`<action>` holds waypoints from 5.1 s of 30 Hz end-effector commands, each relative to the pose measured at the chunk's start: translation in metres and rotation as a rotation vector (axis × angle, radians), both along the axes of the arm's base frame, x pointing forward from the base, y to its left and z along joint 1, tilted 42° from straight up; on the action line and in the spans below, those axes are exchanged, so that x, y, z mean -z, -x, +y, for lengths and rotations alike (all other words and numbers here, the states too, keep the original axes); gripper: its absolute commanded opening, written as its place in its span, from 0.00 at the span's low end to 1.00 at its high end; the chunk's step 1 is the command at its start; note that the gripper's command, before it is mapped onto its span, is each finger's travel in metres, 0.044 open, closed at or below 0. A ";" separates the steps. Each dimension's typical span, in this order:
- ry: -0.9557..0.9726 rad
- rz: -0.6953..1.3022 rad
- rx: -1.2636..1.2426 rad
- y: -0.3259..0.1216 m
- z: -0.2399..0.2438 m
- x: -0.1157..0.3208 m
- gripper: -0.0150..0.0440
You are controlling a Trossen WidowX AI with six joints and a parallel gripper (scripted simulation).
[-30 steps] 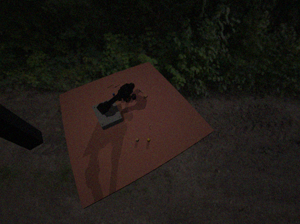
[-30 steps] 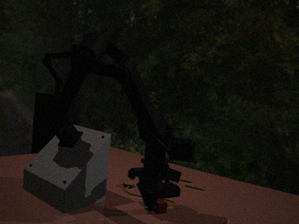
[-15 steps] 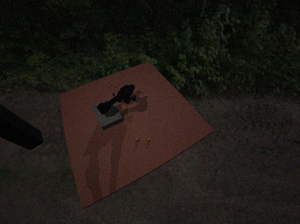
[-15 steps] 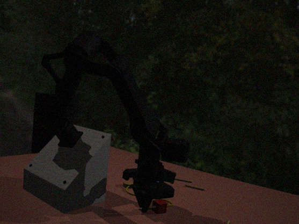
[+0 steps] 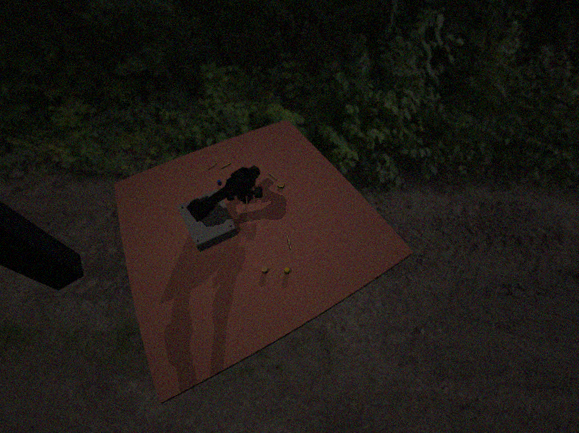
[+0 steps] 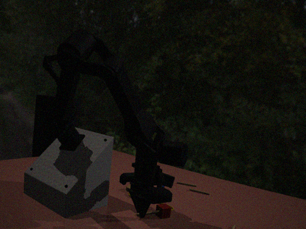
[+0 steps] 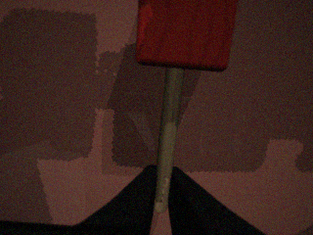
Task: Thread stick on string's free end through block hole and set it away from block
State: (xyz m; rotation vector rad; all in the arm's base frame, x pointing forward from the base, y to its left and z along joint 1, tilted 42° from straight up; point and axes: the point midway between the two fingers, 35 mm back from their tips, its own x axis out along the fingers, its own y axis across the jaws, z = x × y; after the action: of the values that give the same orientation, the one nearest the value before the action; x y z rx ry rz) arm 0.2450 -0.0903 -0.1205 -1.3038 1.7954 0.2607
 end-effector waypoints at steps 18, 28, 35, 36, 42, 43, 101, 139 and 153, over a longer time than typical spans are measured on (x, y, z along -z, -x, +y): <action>-0.002 0.013 0.009 0.013 -0.020 -0.010 0.25; -0.008 0.024 0.020 0.016 -0.027 -0.011 0.25; -0.008 0.024 0.020 0.016 -0.027 -0.011 0.25; -0.008 0.024 0.020 0.016 -0.027 -0.011 0.25; -0.008 0.024 0.020 0.016 -0.027 -0.011 0.25; -0.008 0.024 0.020 0.016 -0.027 -0.011 0.25; -0.008 0.024 0.020 0.016 -0.027 -0.011 0.25; -0.008 0.024 0.020 0.016 -0.027 -0.011 0.25; -0.019 0.012 0.003 0.002 0.025 -0.062 0.61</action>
State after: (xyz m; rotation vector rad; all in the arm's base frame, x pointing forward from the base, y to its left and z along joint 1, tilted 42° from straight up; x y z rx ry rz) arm 0.2318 -0.0911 -0.0887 -1.2857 1.8290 0.3005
